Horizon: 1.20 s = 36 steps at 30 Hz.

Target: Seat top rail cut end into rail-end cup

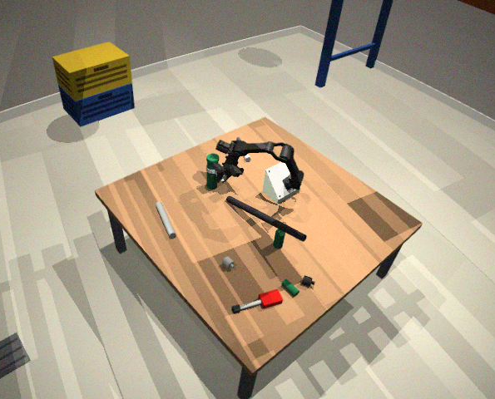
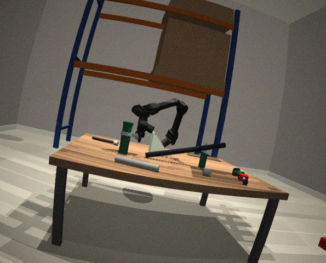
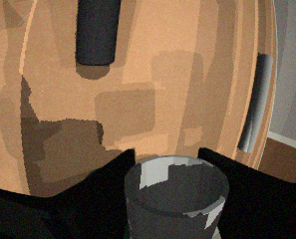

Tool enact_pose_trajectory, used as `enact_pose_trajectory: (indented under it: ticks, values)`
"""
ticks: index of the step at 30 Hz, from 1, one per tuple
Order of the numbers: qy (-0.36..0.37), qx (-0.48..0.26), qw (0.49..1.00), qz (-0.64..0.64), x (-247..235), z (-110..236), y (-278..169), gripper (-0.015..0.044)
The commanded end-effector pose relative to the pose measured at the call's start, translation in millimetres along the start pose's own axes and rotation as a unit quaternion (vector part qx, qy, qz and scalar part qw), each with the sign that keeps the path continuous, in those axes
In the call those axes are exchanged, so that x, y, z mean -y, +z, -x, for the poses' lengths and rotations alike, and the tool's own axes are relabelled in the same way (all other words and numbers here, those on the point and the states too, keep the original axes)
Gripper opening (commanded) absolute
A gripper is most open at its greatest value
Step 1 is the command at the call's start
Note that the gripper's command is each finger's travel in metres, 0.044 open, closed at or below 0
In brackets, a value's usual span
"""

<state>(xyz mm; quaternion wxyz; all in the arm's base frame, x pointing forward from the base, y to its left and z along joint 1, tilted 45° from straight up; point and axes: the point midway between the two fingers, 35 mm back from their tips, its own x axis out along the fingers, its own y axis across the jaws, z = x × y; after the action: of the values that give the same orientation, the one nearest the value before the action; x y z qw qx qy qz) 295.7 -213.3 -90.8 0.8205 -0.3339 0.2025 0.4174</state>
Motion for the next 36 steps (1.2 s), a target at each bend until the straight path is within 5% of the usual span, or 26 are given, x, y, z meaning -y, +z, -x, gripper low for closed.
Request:
enact_pose_trajectory:
  ticks: [1, 11, 21, 26, 36]
  values:
    - [0.0, 0.0, 1.0, 0.0, 0, 0, 0, 0.0184]
    - [0.0, 0.001, 1.0, 0.0, 10, 15, 17, 0.044]
    - [0.0, 0.0, 1.0, -0.008, 20, 33, 36, 0.044]
    - [0.0, -0.007, 0.978, -0.208, 33, 55, 63, 0.044]
    - [-0.011, -0.019, 0.777, -0.629, 50, 105, 132, 0.044]
